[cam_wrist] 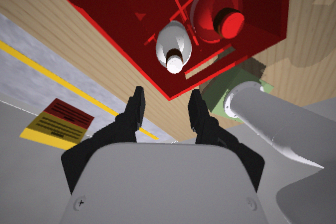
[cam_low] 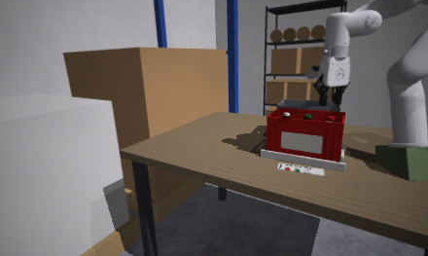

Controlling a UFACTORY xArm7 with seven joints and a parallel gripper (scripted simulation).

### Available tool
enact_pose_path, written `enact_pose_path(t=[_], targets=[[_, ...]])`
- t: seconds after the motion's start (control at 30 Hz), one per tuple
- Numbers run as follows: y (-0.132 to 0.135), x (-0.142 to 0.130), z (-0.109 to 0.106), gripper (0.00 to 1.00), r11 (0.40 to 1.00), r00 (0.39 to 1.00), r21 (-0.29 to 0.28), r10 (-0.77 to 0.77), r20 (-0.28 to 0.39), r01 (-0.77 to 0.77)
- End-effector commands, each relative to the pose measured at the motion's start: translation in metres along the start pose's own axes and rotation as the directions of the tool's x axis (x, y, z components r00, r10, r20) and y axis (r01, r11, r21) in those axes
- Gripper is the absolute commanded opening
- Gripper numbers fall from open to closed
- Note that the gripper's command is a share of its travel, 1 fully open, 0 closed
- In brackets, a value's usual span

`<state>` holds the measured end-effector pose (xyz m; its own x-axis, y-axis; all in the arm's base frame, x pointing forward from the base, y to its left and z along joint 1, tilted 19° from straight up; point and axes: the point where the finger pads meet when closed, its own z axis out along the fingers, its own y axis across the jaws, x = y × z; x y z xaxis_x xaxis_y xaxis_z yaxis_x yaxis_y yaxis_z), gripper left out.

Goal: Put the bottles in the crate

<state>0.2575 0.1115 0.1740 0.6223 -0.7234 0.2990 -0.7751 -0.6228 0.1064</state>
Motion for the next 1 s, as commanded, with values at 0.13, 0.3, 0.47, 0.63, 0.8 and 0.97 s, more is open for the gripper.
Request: enact_pose_path(t=[0.13,0.3,0.47,0.63,0.8,0.97], targets=[[-0.031,-0.015,-0.021,0.65,1.000,1.000,0.001,0.000,-0.001,0.000],[-0.050,-0.025,-0.033,0.65,1.000,1.000,0.001,0.000,-0.001,0.000],[-0.062,-0.031,-0.041,0.65,1.000,1.000,0.001,0.000,-0.001,0.000],[-0.081,-0.041,-0.054,0.65,1.000,1.000,0.001,0.000,-0.001,0.000],[-0.100,-0.051,-0.066,0.65,1.000,1.000,0.001,0.000,-0.001,0.000],[-0.119,-0.062,-0.079,0.65,1.000,1.000,0.001,0.000,-0.001,0.000]])
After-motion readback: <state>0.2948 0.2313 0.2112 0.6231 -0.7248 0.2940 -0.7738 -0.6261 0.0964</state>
